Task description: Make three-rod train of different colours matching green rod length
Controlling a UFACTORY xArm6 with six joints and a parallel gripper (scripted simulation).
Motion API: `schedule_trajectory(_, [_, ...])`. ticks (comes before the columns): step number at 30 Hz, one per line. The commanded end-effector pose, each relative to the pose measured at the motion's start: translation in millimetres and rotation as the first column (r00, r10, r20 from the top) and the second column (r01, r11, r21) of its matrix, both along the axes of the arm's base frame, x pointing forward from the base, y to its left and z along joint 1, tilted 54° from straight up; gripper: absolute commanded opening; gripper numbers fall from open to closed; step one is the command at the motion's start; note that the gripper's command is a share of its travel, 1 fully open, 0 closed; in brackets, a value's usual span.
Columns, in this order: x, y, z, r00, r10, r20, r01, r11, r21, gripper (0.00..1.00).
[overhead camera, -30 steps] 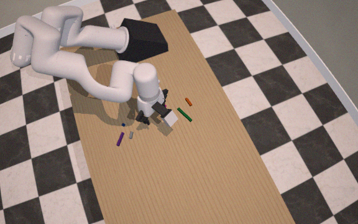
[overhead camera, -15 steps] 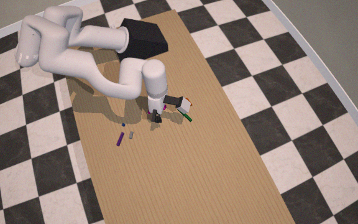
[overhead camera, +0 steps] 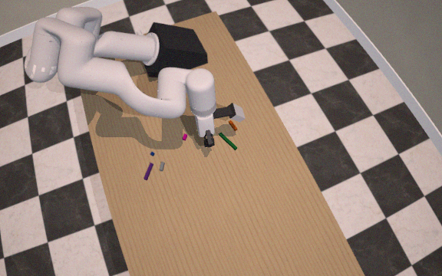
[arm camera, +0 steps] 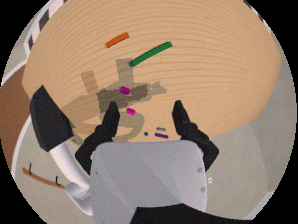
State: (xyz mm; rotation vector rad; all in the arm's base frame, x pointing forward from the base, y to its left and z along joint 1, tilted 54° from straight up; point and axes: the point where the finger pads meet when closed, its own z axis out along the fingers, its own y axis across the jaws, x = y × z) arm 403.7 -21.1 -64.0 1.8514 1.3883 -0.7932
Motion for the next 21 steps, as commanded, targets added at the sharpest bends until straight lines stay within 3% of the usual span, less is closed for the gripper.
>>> schedule_trajectory(1, [0.1, 5.7, -7.0, 0.99, 0.078, -0.117, -0.077, 0.997, 0.016, 1.0])
schedule_trajectory(21, [-0.5, 7.4, -9.8, 0.982, 0.108, -0.158, -0.106, 0.994, 0.023, 1.0])
